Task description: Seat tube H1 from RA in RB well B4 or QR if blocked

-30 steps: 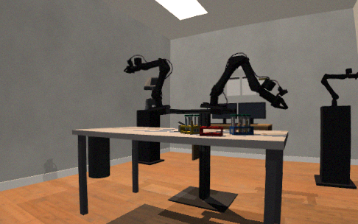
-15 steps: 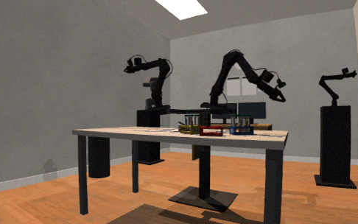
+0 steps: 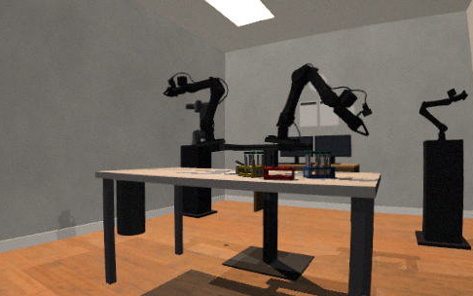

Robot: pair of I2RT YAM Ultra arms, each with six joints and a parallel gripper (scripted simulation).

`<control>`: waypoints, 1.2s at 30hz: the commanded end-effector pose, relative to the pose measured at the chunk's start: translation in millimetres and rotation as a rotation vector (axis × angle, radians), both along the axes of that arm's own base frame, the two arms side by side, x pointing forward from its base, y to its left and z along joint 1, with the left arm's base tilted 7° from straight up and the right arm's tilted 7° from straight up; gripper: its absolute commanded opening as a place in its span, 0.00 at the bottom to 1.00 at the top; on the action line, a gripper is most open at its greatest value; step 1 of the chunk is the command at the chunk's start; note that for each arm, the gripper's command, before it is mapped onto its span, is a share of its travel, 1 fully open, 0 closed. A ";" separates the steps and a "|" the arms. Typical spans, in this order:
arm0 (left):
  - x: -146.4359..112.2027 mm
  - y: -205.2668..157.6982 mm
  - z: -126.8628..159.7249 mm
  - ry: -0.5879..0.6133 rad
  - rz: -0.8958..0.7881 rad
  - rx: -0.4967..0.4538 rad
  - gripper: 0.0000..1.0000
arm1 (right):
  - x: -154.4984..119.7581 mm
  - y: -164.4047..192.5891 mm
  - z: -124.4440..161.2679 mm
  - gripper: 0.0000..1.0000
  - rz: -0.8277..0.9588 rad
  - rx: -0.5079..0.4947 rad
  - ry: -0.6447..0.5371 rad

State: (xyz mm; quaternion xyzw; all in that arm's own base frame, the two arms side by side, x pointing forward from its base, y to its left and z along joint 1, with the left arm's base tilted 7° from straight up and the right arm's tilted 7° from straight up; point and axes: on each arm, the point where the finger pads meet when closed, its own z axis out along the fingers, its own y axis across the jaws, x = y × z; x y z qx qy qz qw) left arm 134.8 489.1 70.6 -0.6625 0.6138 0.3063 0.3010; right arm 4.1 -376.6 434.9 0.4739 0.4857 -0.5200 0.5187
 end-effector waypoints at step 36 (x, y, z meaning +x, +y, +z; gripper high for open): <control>121.8 -108.9 19.5 0.184 -0.491 -0.228 0.30 | -7.3 12.7 19.8 0.00 -0.021 -0.028 -0.013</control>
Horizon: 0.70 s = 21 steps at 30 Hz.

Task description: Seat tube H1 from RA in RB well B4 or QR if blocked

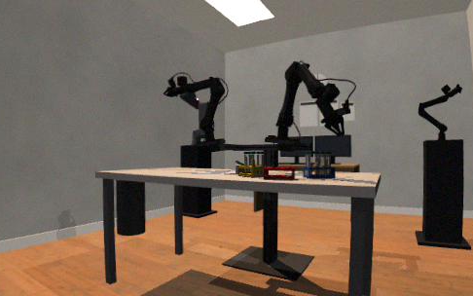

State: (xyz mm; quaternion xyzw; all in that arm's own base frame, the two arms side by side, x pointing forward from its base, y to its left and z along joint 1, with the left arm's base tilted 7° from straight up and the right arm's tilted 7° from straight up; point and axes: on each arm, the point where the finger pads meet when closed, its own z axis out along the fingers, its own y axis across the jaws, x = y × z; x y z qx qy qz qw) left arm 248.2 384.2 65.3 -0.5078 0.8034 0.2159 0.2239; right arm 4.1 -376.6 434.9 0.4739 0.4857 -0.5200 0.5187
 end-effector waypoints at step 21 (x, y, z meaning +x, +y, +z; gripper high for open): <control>49.5 -87.4 17.4 0.119 -0.343 -0.125 0.30 | -7.3 12.7 19.8 0.00 -0.021 -0.028 -0.013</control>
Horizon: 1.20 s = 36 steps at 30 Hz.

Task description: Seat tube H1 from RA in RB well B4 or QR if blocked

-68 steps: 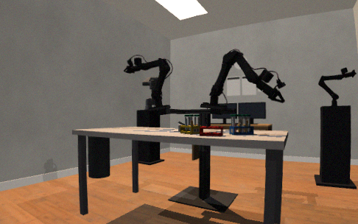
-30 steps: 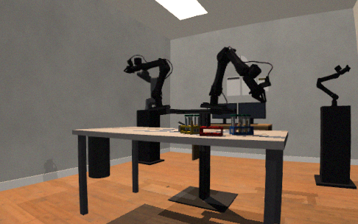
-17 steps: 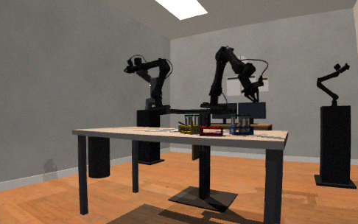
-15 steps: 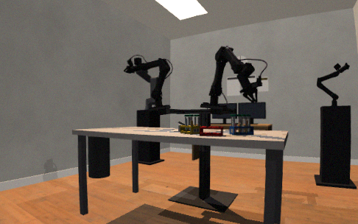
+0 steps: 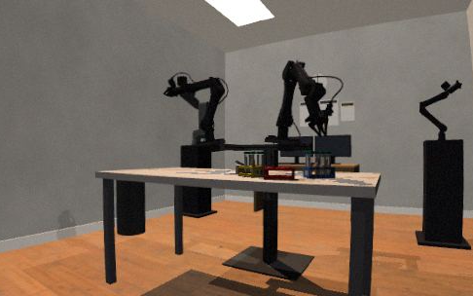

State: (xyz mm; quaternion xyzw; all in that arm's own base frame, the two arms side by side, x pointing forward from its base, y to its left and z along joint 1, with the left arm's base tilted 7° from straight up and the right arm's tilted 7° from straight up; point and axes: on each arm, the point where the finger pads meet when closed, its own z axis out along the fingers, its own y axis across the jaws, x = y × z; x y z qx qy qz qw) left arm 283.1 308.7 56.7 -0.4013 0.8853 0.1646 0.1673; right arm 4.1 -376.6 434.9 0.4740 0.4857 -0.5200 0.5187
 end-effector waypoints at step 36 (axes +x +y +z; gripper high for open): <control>15.9 -168.0 -4.2 0.222 -0.534 -0.214 0.30 | -7.3 12.7 19.8 0.00 -0.021 -0.028 -0.013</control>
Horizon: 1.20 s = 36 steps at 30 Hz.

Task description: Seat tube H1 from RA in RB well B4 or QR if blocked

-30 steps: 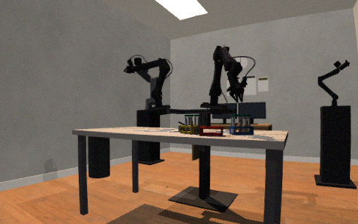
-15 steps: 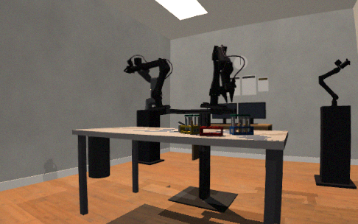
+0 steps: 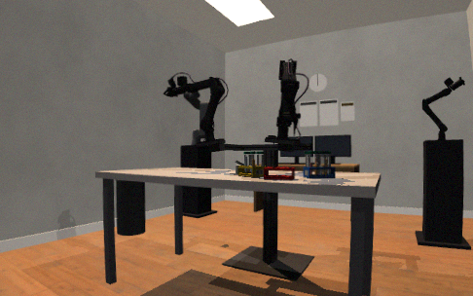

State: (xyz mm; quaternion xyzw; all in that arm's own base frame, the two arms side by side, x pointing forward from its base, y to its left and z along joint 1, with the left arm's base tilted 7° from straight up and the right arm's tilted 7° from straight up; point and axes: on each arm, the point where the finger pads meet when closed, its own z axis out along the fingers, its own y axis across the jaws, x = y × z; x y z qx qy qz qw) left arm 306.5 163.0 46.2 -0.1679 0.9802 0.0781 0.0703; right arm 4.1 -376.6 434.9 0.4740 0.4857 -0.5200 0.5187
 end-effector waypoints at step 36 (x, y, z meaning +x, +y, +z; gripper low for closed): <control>6.0 -39.4 -4.9 -0.002 -0.134 -0.041 0.30 | -7.3 12.7 19.8 0.00 -0.021 -0.028 -0.013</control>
